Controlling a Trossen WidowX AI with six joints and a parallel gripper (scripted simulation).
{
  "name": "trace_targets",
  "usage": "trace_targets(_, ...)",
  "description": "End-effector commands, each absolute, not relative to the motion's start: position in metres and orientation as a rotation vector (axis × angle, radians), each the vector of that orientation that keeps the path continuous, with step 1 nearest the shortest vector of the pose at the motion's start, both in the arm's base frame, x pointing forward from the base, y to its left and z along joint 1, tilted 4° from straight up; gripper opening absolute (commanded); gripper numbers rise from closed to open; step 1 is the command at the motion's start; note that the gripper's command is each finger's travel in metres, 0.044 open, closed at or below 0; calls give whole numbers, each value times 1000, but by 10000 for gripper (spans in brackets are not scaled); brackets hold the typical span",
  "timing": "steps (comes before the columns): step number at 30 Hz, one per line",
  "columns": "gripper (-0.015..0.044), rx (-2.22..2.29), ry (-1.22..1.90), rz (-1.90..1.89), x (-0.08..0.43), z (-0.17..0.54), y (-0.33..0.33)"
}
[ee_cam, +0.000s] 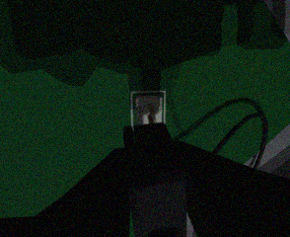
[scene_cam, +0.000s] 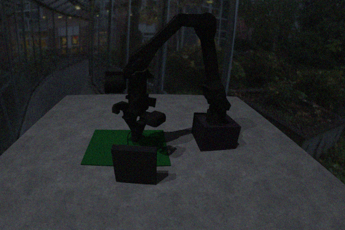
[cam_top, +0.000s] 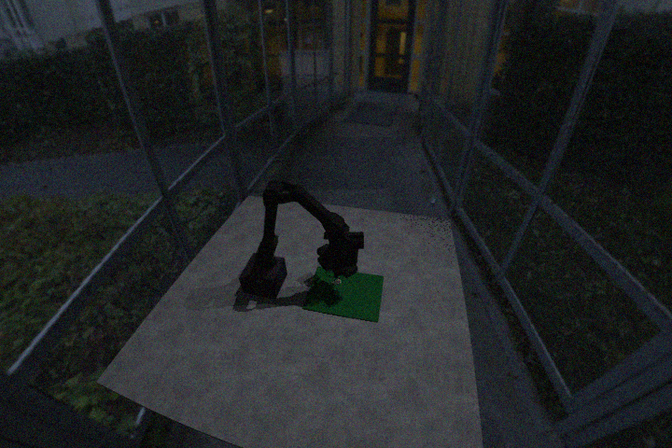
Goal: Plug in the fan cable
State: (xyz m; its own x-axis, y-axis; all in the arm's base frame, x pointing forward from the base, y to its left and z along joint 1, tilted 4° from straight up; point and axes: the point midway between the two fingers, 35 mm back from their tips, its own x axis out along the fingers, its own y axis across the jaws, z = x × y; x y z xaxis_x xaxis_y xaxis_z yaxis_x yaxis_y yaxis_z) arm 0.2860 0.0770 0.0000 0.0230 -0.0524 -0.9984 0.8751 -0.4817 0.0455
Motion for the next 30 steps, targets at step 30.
trace_targets(30,0,1602,811,-1626,280,-13,80)
